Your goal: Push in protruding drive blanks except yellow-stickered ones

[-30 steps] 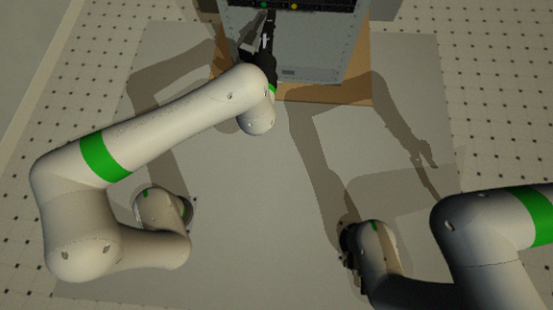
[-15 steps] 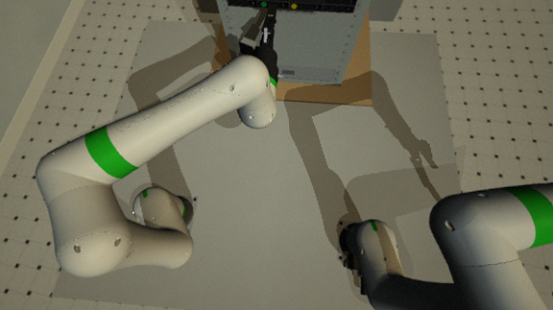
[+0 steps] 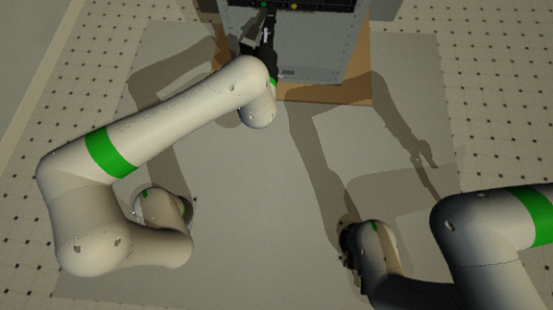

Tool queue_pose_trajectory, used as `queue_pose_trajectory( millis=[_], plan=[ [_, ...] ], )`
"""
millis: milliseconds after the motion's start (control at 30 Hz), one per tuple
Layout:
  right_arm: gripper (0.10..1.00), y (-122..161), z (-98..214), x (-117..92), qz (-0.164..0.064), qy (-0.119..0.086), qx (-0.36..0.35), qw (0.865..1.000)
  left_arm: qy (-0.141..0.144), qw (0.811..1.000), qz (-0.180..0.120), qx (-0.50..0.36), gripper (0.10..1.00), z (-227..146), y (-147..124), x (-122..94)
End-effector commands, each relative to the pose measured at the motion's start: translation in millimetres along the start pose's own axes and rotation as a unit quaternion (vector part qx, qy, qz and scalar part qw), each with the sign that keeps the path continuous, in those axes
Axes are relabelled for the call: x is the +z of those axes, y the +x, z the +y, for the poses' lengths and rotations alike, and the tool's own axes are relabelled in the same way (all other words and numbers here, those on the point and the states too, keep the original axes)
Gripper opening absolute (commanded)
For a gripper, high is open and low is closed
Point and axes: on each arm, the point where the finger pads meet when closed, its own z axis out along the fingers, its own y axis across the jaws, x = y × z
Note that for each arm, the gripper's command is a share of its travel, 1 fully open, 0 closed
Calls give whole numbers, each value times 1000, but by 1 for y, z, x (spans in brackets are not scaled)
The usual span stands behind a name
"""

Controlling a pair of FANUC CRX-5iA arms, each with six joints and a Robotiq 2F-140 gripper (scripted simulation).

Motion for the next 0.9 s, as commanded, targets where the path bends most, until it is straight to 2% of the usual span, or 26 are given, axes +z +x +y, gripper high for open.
queue_pose_trajectory(
  millis=[0, 867],
  plan=[
    [1000, 0, 0, -1, 1, 0, 0, 1000, -1, 1000, 0, -1, 99, 1, 0, 0],
    [1000, 0, 0, -1, 1, 0, 0, 1000, -1, 1000, 0, -1, 99, 1, 0, 10]
  ],
)
